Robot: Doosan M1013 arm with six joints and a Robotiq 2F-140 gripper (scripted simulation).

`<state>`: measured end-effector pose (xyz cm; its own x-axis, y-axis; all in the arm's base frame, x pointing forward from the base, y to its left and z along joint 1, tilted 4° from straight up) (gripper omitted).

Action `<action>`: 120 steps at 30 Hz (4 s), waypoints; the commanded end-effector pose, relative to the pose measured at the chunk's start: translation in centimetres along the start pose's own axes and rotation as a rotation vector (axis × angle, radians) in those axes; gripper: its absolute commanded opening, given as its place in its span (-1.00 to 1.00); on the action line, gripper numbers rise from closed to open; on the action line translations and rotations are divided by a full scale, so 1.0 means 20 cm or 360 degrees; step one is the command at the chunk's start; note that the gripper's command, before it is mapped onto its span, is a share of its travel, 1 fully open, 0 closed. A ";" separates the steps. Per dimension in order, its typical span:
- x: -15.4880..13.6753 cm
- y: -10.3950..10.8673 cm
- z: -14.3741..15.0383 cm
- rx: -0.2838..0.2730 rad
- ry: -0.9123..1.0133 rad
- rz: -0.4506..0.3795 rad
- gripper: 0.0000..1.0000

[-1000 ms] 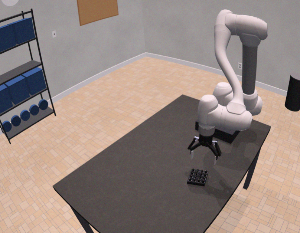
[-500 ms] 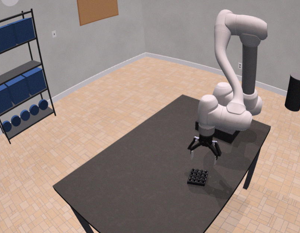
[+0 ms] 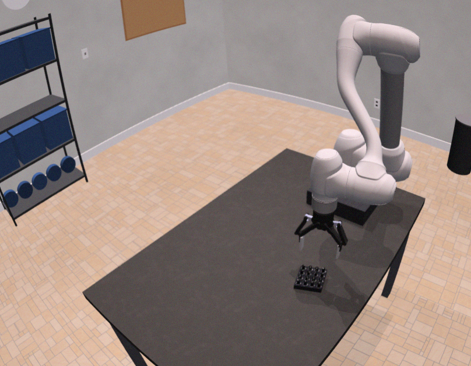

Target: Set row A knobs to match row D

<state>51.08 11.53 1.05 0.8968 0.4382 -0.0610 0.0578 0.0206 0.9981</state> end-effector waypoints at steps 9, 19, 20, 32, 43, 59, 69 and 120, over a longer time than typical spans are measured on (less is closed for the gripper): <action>0.00 0.00 0.00 0.0000 0.0000 0.0000 1.00; 0.01 0.00 0.01 0.0000 0.0124 0.0000 1.00; 0.02 0.00 0.01 0.0000 0.0171 0.0000 1.00; 0.10 0.02 0.06 0.0000 0.0891 0.0000 1.00; 0.16 0.03 0.10 0.0000 0.1450 0.0000 1.00; 0.27 0.06 0.17 0.0000 0.2457 0.0000 1.00; 0.33 0.07 0.22 0.0000 0.3093 0.0000 1.00; 0.50 0.10 0.34 0.0000 0.4760 0.0000 -0.77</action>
<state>63.21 9.85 2.38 -0.9526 -0.2980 0.0614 0.0578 0.0207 0.9981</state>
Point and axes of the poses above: the point where the finger pads meet when closed, its own y axis back along the fingers, its own z axis across the jaws, x = y × z, the point moved 1 cm from there along y, back along the fingers, and after that the axes turned 15 degrees about y, right-handed, at the moved point
